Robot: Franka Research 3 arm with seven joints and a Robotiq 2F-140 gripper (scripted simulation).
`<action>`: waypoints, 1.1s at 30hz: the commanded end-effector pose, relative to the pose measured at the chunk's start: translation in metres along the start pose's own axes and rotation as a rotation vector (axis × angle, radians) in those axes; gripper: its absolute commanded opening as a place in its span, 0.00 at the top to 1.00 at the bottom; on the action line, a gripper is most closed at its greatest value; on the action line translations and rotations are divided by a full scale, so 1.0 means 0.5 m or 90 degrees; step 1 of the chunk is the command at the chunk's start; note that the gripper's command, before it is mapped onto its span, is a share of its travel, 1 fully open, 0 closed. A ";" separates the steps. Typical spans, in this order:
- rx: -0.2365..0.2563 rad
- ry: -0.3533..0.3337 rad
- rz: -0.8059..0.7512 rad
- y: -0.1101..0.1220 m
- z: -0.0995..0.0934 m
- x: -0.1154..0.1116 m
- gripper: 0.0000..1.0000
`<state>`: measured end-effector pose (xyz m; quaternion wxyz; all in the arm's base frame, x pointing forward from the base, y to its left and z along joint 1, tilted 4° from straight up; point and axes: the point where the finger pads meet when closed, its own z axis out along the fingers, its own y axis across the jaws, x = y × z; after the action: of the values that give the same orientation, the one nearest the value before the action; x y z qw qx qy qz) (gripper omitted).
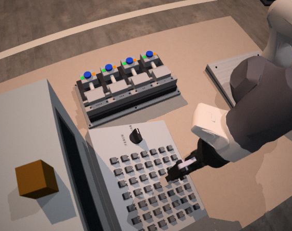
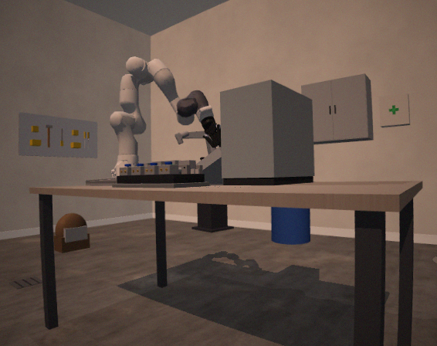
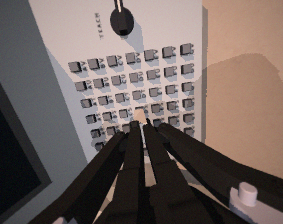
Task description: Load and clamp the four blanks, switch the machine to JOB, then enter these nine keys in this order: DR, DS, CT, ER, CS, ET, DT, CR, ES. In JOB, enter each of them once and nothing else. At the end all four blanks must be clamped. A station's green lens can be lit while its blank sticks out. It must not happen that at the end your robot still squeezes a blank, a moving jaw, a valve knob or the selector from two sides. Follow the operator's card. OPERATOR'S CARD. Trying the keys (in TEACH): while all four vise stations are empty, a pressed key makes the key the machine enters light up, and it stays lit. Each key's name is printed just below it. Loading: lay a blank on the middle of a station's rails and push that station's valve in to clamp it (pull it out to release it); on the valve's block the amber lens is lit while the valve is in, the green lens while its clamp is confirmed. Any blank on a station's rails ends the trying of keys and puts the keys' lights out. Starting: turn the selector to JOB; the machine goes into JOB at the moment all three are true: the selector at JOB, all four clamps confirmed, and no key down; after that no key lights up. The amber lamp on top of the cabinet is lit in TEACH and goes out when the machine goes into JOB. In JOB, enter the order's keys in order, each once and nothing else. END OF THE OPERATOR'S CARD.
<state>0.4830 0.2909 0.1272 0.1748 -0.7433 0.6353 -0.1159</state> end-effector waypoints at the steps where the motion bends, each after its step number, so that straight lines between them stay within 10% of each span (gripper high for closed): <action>1: -0.001 0.003 0.011 0.001 0.007 0.000 1.00; 33: -0.001 0.003 0.011 0.002 0.041 0.001 1.00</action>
<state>0.4895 0.2909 0.1075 0.1708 -0.7408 0.6391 -0.1164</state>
